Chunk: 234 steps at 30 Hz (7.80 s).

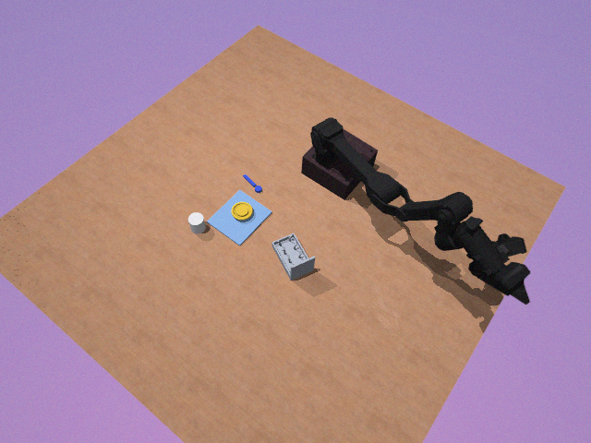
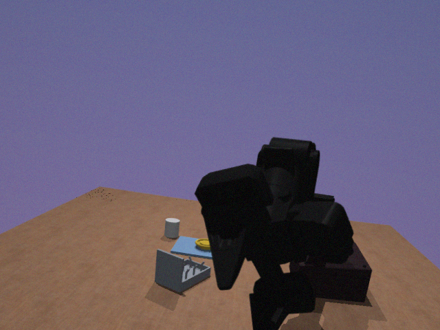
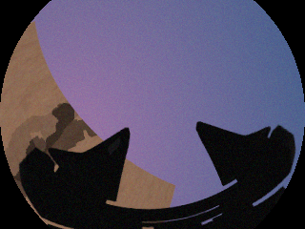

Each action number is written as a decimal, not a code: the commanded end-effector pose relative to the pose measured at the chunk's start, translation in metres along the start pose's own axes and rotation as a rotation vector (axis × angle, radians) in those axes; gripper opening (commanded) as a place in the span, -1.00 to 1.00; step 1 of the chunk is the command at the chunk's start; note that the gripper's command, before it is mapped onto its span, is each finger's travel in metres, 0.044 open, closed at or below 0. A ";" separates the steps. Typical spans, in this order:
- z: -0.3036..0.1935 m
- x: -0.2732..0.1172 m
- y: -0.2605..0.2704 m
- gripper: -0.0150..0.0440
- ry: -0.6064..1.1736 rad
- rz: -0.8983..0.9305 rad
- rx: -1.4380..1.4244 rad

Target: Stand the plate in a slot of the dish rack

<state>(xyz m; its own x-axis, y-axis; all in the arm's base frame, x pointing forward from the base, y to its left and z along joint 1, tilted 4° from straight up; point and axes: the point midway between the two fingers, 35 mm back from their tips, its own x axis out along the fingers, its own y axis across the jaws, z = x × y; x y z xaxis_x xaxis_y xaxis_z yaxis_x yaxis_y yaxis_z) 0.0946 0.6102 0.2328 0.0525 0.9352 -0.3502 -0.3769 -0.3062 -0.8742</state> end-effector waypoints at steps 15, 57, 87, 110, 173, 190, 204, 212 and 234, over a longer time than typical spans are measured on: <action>0.105 -0.069 -0.089 0.86 -0.175 -0.340 -0.230; 0.260 -0.460 -0.233 0.86 -0.322 -1.495 -0.530; 0.165 -0.726 -0.207 0.86 -0.065 -2.221 -0.199; 0.015 -0.834 -0.151 0.86 0.330 -2.439 0.327; -0.337 -0.684 0.143 0.86 1.467 -1.010 1.991; -0.323 -0.605 0.209 0.86 1.488 -0.257 2.170; -0.368 -0.566 0.298 0.86 1.485 -0.227 2.174; -0.374 -0.561 0.305 0.86 1.485 -0.227 2.174; -0.390 -0.547 0.332 0.86 1.484 -0.227 2.175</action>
<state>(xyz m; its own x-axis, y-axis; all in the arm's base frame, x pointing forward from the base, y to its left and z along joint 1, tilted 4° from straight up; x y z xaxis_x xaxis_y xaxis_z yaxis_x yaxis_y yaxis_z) 0.3024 -0.0741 0.0098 0.0886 0.0381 -0.9953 -0.1303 0.9911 0.0263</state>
